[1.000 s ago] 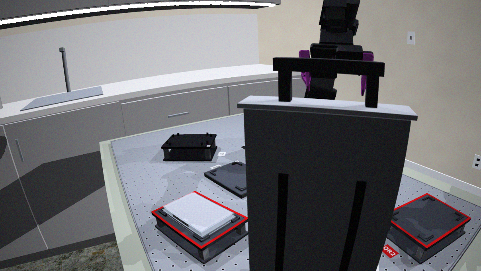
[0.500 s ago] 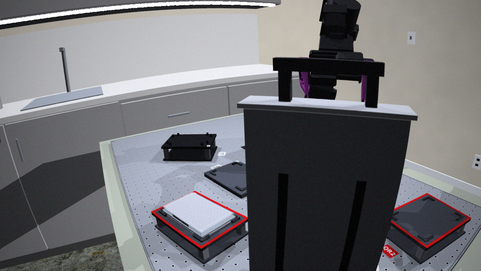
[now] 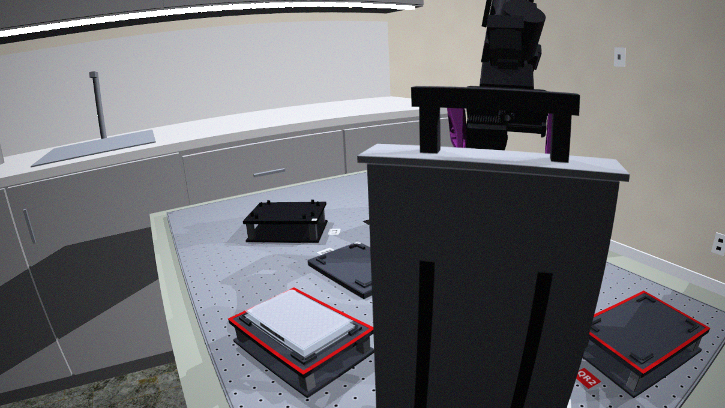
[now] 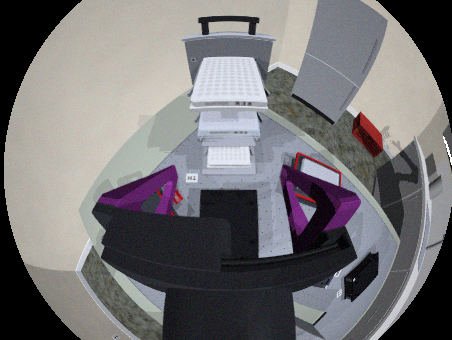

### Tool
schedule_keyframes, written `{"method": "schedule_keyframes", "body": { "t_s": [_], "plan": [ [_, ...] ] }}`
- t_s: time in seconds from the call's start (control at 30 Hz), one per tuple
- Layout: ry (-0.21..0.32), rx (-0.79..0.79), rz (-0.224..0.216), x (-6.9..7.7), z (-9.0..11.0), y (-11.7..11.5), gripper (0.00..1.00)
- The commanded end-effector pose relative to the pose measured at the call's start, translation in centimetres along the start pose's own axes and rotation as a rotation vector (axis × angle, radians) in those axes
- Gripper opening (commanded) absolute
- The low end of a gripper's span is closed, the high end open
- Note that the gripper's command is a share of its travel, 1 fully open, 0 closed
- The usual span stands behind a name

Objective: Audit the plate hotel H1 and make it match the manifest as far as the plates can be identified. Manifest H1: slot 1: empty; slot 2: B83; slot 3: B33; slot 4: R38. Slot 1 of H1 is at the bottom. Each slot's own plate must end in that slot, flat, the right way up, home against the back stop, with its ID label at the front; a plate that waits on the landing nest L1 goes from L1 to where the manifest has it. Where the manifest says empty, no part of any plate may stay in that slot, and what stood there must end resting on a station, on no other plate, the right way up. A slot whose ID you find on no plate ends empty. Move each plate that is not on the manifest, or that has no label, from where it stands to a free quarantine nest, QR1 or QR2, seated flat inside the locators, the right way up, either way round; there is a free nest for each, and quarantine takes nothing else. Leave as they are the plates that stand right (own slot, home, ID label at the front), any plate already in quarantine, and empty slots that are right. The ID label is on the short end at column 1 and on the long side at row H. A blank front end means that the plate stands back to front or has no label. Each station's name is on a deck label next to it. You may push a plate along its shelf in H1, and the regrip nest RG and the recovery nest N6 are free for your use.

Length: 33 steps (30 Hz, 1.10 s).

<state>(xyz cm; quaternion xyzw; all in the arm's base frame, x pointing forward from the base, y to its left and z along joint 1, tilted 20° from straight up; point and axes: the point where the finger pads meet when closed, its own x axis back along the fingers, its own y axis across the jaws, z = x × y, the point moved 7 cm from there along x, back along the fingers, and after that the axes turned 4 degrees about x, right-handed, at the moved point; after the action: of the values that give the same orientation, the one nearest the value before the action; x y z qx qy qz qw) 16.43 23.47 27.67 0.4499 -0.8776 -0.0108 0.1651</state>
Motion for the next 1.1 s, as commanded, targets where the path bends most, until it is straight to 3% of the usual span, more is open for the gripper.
{"method": "schedule_keyframes", "body": {
  "t_s": [0.0, 0.4, 0.53, 0.73, 0.77, 1.07],
  "plan": [
    [-0.034, -0.008, 0.004, -0.7, -0.4, 0.0, 1.0],
    [-0.061, -0.007, -0.002, -2.1, -1.4, 0.3, 1.0],
    [-0.085, -0.007, -0.006, -1.5, -1.9, 0.4, 1.0],
    [-0.085, -0.006, -0.006, -1.5, -1.9, 0.4, 1.0],
    [-0.045, -0.003, 0.001, -1.8, -0.7, 0.1, 1.0],
    [-0.045, -0.003, 0.001, -1.8, -0.7, 0.1, 1.0]
  ]
}}
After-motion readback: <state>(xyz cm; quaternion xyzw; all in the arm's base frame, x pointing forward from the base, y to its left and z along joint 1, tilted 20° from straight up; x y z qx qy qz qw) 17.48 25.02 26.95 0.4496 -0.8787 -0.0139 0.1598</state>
